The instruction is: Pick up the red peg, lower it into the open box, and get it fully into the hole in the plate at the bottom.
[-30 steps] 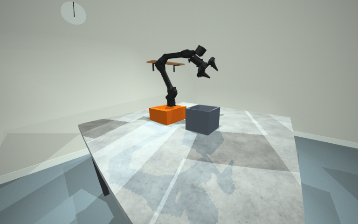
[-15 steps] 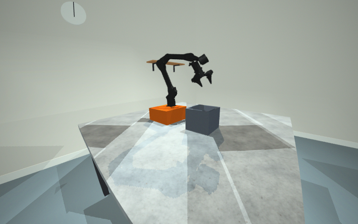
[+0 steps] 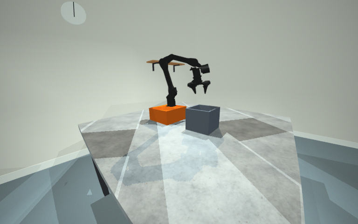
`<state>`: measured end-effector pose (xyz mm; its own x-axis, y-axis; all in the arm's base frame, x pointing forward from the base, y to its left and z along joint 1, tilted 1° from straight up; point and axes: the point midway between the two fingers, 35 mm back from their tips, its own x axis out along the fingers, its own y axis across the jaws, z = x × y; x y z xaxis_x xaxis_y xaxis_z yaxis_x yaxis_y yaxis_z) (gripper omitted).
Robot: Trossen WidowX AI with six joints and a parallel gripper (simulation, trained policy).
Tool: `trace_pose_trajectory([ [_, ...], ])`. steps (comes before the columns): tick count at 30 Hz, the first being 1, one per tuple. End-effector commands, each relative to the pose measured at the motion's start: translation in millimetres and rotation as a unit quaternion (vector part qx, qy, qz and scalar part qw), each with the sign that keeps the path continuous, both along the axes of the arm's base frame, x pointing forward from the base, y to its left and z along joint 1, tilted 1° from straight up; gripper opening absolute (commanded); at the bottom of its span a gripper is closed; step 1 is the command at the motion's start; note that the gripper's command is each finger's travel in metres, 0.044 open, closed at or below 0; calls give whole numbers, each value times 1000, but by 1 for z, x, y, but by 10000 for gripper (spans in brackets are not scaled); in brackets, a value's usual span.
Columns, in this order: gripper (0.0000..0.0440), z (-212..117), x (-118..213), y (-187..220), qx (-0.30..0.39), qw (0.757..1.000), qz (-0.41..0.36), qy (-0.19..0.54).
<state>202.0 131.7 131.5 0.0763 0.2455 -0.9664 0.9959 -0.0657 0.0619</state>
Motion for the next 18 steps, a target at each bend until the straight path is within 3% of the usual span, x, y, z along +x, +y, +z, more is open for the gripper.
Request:
trace_pose_trajectory([
  [1, 440, -11, -6, -4, -21, 1000, 13, 16],
  [18, 434, -57, -28, -21, -116, 987, 84, 75],
])
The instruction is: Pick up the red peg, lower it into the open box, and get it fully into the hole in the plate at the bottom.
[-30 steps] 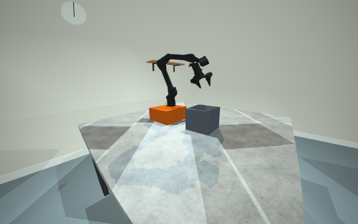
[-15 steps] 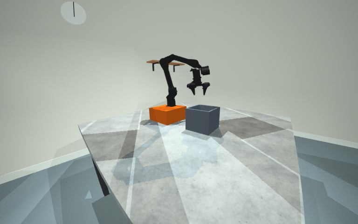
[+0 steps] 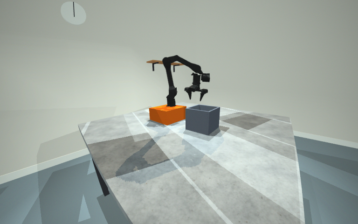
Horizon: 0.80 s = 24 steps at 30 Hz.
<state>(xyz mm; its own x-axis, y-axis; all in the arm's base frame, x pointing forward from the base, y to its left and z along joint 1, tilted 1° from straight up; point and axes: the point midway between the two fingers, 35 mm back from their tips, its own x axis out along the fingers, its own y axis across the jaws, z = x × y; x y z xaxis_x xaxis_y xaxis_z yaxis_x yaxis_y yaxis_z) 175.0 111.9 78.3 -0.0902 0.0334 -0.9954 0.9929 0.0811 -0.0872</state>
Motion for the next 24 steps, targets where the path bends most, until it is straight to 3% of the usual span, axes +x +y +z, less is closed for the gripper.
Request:
trace_pose_trajectory([
  [1, 434, -6, -1, -2, -13, 1000, 15, 4],
  [24, 416, -75, -3, -17, -80, 995, 53, 7],
])
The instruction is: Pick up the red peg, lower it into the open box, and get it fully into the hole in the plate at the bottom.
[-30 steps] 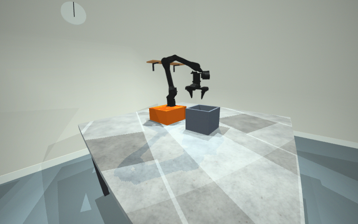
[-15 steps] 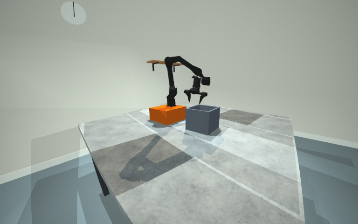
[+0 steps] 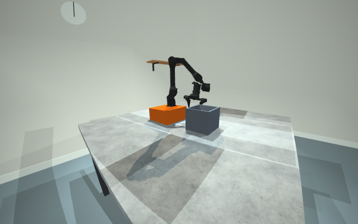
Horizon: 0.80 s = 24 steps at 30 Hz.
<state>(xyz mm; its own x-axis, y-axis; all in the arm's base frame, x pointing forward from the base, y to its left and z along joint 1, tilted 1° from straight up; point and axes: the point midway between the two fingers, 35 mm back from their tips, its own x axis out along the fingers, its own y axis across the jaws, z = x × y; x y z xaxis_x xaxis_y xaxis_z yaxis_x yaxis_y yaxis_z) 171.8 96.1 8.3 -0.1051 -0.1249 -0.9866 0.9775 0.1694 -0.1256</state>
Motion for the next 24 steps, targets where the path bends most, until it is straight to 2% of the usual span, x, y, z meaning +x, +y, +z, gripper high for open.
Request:
trace_pose_trajectory([
  [1, 415, -8, 0, -2, -7, 1000, 0, -4],
  [7, 401, -25, 0, -5, -16, 1000, -5, -10],
  [9, 376, -29, 0, -4, -17, 1000, -4, -11],
  [24, 33, -56, 13, 13, 2, 999, 27, -22],
])
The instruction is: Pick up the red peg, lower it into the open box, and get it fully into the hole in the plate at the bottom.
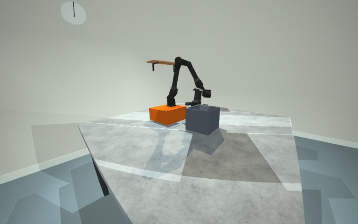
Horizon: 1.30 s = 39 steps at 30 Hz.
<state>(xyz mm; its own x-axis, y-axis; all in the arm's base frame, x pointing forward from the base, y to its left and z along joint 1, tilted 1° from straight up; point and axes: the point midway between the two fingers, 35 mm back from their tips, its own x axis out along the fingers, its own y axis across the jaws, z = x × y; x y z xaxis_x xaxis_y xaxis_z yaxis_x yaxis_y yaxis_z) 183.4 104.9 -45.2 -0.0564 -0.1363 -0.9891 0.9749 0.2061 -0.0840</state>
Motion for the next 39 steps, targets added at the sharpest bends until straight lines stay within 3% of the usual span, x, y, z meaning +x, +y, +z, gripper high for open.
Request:
trace_pose_trajectory([
  [1, 19, -1, 4, 5, 8, 1000, 9, -4],
  [19, 0, 38, 37, 18, 46, 997, -2, -69],
  [39, 0, 115, 93, 9, 67, 985, 9, -159],
])
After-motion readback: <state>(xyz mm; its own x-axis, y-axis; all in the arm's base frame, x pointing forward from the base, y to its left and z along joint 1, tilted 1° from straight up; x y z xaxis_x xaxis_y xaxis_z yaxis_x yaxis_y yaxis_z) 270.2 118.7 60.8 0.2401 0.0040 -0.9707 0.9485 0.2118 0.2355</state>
